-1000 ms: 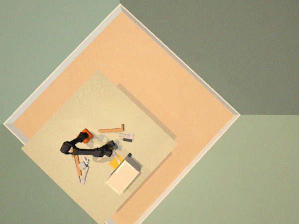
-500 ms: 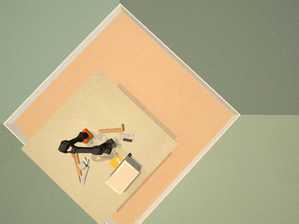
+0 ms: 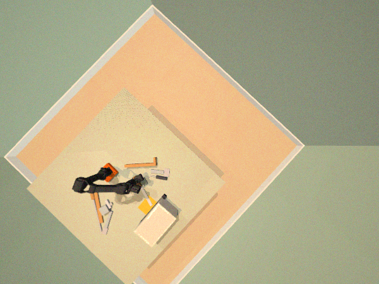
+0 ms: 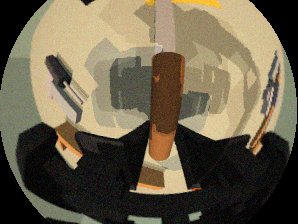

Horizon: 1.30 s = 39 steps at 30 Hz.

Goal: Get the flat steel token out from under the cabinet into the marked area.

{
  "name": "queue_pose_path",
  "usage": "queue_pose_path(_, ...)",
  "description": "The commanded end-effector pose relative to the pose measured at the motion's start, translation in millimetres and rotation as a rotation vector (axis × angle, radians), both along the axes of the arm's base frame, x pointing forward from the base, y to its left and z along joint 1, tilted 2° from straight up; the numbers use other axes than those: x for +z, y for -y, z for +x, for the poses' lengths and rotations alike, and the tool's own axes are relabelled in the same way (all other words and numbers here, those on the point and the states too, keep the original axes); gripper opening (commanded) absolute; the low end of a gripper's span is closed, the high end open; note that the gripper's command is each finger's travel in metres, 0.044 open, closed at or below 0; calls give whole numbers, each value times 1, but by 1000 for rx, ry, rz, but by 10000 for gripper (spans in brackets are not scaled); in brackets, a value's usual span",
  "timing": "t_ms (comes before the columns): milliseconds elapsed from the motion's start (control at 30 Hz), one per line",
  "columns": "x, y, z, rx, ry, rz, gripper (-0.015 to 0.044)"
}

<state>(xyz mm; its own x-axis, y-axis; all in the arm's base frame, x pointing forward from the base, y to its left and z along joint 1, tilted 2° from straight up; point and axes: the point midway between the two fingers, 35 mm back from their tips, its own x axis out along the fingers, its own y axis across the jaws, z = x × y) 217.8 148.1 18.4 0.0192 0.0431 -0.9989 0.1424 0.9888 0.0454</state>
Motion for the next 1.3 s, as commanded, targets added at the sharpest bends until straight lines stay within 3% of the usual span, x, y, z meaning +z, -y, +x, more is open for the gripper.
queue_pose_path(0,0,0,0,-26,-2,0,0)
queue_pose_path(1267,3,9,5,-244,-13,3,0)
